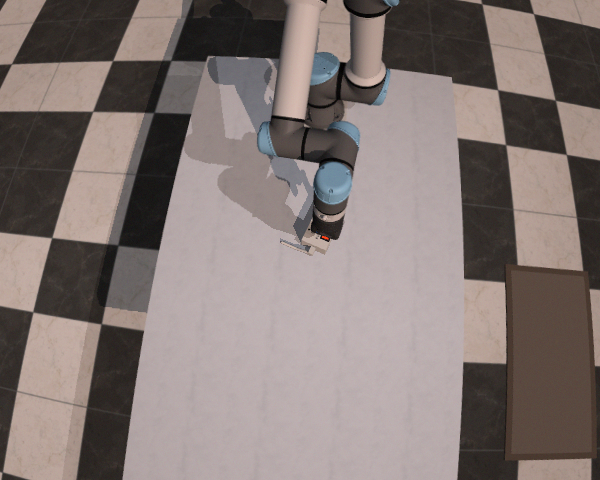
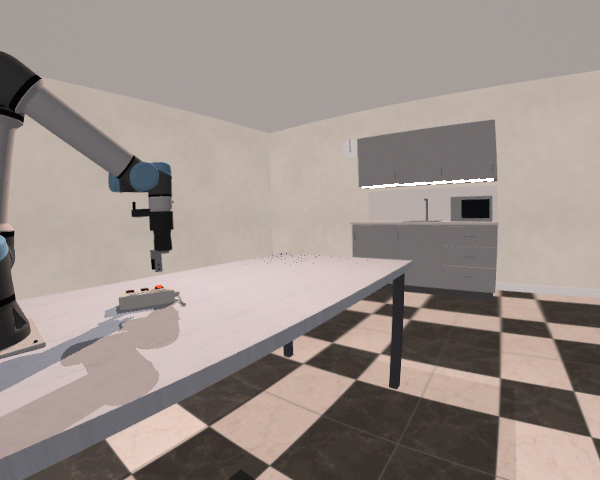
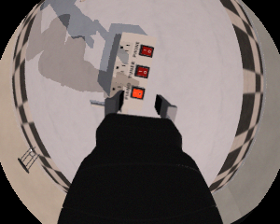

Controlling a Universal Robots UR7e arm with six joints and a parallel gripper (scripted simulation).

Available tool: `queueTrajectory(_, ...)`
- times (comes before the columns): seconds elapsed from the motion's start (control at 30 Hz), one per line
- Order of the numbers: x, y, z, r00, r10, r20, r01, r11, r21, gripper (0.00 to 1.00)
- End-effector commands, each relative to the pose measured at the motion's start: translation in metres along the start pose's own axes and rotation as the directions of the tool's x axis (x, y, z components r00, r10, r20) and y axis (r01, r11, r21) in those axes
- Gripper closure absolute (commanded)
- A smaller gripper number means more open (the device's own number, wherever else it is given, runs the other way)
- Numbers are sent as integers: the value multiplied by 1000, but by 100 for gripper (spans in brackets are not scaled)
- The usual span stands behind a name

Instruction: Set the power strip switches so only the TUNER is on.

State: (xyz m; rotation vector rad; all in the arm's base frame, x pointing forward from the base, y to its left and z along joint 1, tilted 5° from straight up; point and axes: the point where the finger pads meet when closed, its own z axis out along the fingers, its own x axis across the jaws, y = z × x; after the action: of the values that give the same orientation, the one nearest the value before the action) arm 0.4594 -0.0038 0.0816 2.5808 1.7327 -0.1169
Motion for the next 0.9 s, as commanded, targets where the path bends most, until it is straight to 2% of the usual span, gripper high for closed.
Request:
queueTrajectory(0.0, 3, 3, 1, 999, 54, 5, -54, 999, -3, 0)
queueTrajectory(0.27, 3, 3, 2, 998, 70, 4, -70, 998, -2, 0)
queueTrajectory(0.3, 3, 3, 2, 998, 70, 4, -70, 998, -2, 100)
queueTrajectory(0.87, 3, 3, 2, 998, 70, 4, -70, 998, -3, 100)
